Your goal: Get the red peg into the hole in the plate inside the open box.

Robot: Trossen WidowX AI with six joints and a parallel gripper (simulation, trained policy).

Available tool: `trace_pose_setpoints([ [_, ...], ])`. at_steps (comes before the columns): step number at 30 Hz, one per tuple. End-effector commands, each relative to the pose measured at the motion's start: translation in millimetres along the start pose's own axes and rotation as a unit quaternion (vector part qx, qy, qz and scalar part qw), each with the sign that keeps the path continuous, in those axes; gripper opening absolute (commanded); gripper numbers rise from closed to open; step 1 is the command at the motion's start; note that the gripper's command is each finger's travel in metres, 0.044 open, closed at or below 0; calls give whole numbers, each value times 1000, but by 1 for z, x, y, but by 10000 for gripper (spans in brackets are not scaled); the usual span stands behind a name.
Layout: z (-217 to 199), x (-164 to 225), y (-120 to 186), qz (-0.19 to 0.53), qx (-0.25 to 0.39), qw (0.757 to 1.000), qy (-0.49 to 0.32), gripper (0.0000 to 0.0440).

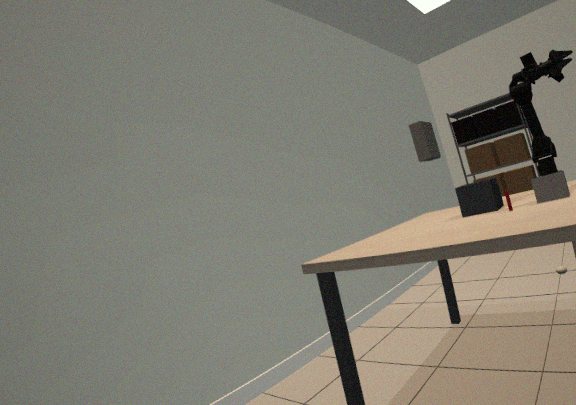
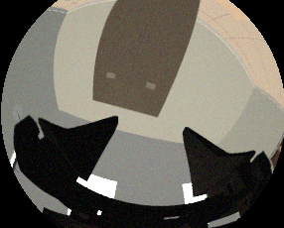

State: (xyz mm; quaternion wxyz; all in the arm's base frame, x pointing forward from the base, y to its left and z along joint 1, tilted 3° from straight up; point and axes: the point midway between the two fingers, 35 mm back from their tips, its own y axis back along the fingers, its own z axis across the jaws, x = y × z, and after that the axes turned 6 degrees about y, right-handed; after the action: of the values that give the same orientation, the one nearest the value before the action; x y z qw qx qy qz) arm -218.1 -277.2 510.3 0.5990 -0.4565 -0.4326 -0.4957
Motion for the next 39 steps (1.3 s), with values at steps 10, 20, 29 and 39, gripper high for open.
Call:
trace_pose_setpoints([
  [10, -30, 19, 55, 19, 114, 993, -33, 440],
  [20, -44, 45, 121, 46, 252, 963, -88, 440],
  [29, -49, 60, 183, 59, 374, 917, -127, 440],
  [39, -46, 67, 251, 62, 501, 849, -154, 440],
])
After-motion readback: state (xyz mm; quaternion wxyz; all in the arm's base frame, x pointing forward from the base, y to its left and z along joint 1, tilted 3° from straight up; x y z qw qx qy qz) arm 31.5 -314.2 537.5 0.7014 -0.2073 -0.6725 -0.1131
